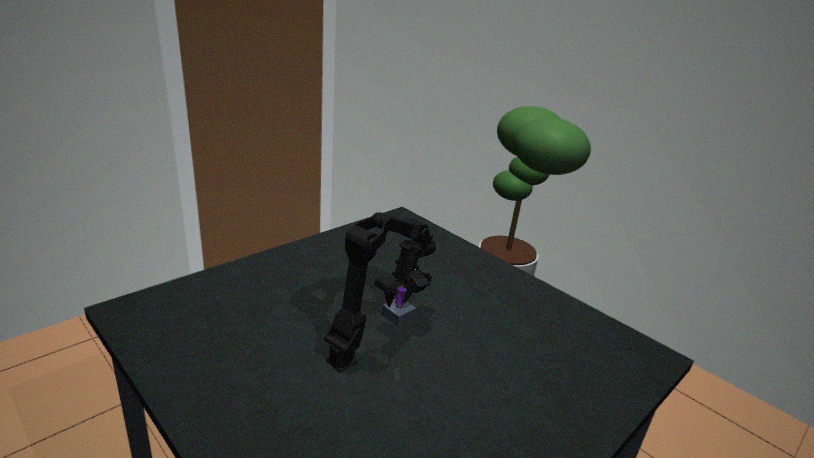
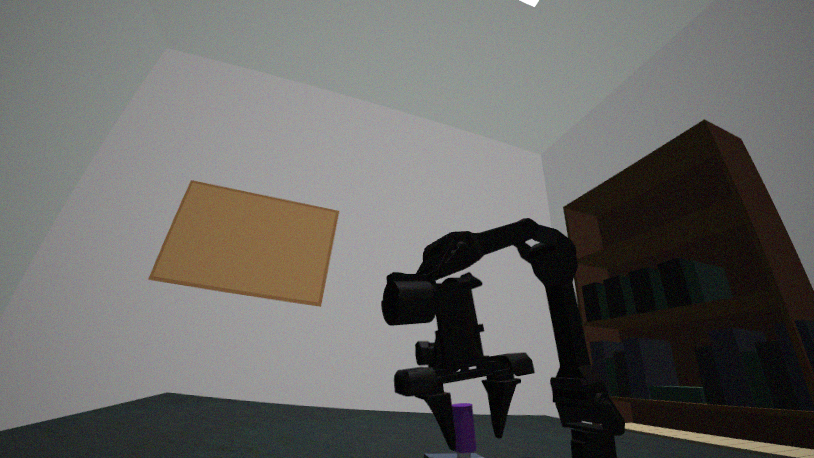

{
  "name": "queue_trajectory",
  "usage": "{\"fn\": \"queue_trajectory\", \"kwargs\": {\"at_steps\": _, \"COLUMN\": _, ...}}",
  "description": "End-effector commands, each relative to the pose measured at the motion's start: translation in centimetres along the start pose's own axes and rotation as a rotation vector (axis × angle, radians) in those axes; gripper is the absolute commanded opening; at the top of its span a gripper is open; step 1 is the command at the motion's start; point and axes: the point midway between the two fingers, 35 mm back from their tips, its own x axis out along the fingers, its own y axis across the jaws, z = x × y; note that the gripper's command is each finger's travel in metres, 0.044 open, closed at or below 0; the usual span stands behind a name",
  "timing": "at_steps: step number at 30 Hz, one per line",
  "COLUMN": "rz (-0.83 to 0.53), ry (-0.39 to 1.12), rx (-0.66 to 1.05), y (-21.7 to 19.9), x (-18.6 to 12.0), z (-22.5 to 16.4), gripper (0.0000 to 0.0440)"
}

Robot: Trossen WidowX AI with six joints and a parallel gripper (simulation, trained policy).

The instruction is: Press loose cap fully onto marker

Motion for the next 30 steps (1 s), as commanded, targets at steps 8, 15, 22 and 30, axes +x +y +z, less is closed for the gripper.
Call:
{"fn": "queue_trajectory", "kwargs": {"at_steps": 8, "rz": 0.047, "ry": 0.014, "rx": -0.007, "y": -0.4, "x": -0.7, "z": -0.1, "gripper": 0.044}}
{"fn": "queue_trajectory", "kwargs": {"at_steps": 15, "rz": 0.107, "ry": 0.017, "rx": -0.008, "y": -0.2, "x": -3.2, "z": 0.0, "gripper": 0.044}}
{"fn": "queue_trajectory", "kwargs": {"at_steps": 22, "rz": 0.156, "ry": 0.022, "rx": -0.011, "y": -0.3, "x": -4.8, "z": 0.1, "gripper": 0.044}}
{"fn": "queue_trajectory", "kwargs": {"at_steps": 30, "rz": 0.205, "ry": 0.029, "rx": -0.015, "y": -0.5, "x": -6.2, "z": 0.3, "gripper": 0.0437}}
